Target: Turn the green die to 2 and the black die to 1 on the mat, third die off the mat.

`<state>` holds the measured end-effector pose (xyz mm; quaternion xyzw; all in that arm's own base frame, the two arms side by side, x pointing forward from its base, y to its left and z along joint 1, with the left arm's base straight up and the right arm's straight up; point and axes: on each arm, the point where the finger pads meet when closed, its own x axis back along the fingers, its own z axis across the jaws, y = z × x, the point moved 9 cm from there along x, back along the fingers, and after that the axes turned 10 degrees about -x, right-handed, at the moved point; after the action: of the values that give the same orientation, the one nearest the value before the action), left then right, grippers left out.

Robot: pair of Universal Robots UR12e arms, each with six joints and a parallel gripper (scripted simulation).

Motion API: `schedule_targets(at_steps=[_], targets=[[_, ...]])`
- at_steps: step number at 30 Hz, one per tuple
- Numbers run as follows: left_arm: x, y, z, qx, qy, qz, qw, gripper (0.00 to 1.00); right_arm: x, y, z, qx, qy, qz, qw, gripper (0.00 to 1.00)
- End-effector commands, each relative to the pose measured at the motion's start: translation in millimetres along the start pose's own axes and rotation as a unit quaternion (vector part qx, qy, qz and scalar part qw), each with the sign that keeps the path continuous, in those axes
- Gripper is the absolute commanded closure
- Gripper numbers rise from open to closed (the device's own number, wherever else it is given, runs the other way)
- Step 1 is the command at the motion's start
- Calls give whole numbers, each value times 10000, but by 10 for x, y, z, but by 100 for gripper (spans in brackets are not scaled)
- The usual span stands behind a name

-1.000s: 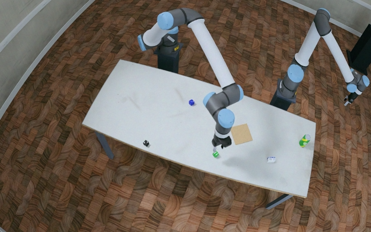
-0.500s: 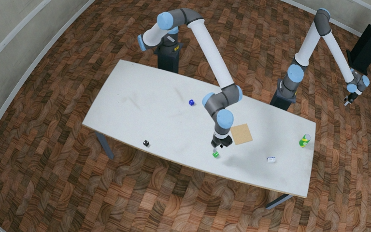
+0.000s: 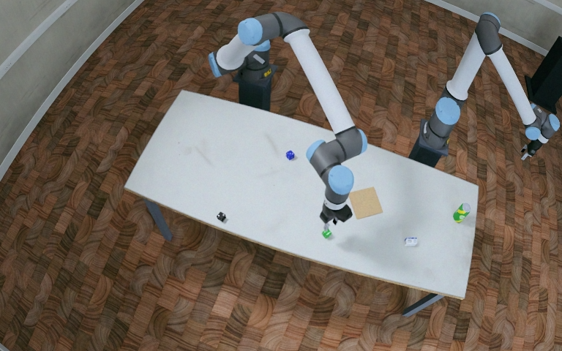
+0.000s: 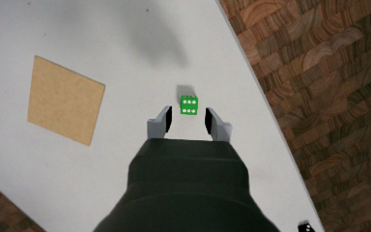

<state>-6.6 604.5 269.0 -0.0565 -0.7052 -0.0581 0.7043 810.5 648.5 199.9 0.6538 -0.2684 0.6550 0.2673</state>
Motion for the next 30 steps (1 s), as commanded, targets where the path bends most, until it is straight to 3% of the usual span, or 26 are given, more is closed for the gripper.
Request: schedule_targets(at_steps=[1, 14, 30], targets=[[-19, -9, 18, 9, 5, 11, 10000, 0, -23, 13, 13, -3, -4, -10, 10000, 13], [-19, -9, 18, 9, 5, 11, 10000, 0, -53, 13, 13, -1, -5, -10, 10000, 13], [-19, -9, 18, 9, 5, 11, 10000, 0, -217, 11, 14, -1, -5, -10, 10000, 13]])
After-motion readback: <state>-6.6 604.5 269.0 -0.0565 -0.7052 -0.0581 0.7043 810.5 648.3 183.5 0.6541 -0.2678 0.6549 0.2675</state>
